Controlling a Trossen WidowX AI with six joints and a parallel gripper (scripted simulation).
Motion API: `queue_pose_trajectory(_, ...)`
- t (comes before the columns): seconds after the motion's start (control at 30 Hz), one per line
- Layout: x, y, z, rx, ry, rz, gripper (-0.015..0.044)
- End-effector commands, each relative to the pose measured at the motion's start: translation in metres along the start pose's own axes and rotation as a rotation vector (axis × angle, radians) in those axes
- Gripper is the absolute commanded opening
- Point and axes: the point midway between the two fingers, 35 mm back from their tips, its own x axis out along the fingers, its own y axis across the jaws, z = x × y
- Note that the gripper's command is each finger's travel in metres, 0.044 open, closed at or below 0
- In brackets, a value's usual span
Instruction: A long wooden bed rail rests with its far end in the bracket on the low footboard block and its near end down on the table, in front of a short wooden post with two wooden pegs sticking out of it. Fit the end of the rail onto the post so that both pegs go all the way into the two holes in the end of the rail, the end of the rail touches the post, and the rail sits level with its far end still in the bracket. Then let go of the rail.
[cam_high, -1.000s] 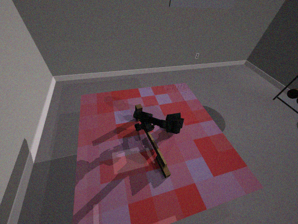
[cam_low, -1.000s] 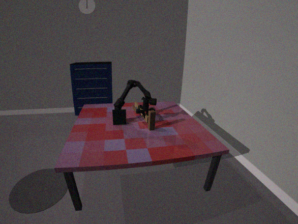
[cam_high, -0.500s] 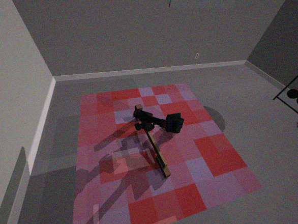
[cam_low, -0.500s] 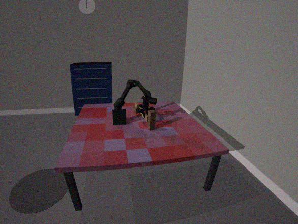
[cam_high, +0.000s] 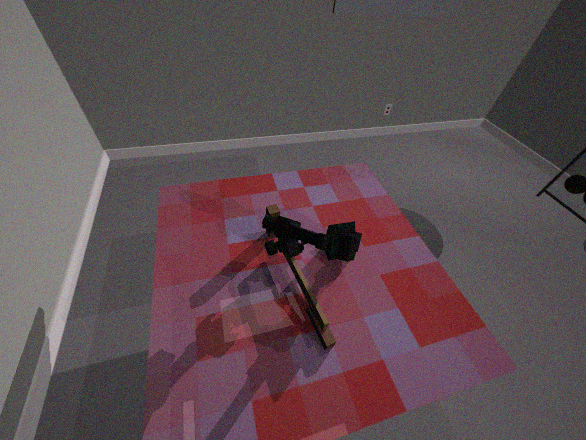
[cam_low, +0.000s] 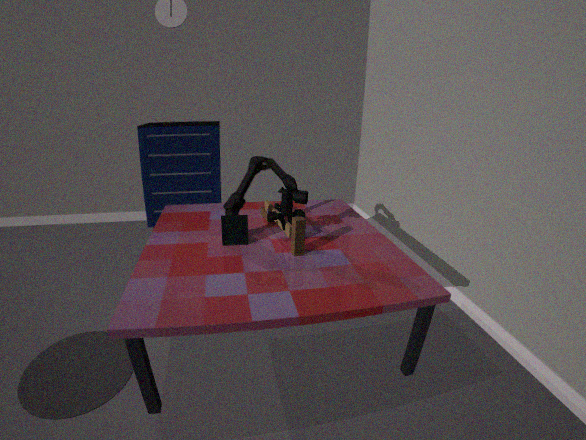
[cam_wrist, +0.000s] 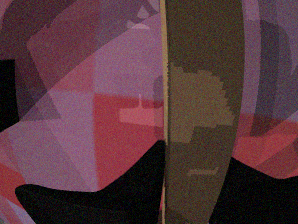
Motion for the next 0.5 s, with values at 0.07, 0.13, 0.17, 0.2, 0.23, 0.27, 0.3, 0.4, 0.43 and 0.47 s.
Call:
queue_pose_trajectory(0.07, -0.0058, -0.0011, -0.0008, 0.000, 0.000, -0.009, 0.0000)
queue_pose_trajectory(0.13, -0.0068, -0.0011, -0.0009, 0.000, 0.000, -0.009, 0.0000)
queue_pose_trajectory(0.17, -0.0073, -0.0011, -0.0009, 0.000, 0.000, -0.009, 0.0000)
queue_pose_trajectory(0.2, -0.0078, -0.0011, -0.0009, 0.000, 0.000, -0.009, 0.0000)
queue_pose_trajectory(0.23, -0.0083, -0.0011, -0.0009, 0.000, 0.000, -0.009, 0.0000)
queue_pose_trajectory(0.27, -0.0088, -0.0010, -0.0009, 0.000, 0.000, -0.009, 0.0000)
queue_pose_trajectory(0.3, -0.0093, -0.0010, -0.0009, 0.000, 0.000, -0.009, 0.0000)
queue_pose_trajectory(0.4, -0.0102, -0.0010, -0.0009, 0.000, 0.000, -0.009, 0.0000)
queue_pose_trajectory(0.43, -0.0098, -0.0011, -0.0009, 0.000, 0.000, -0.009, 0.0000)
queue_pose_trajectory(0.47, -0.0094, -0.0011, -0.0009, 0.000, 0.000, -0.009, 0.0000)
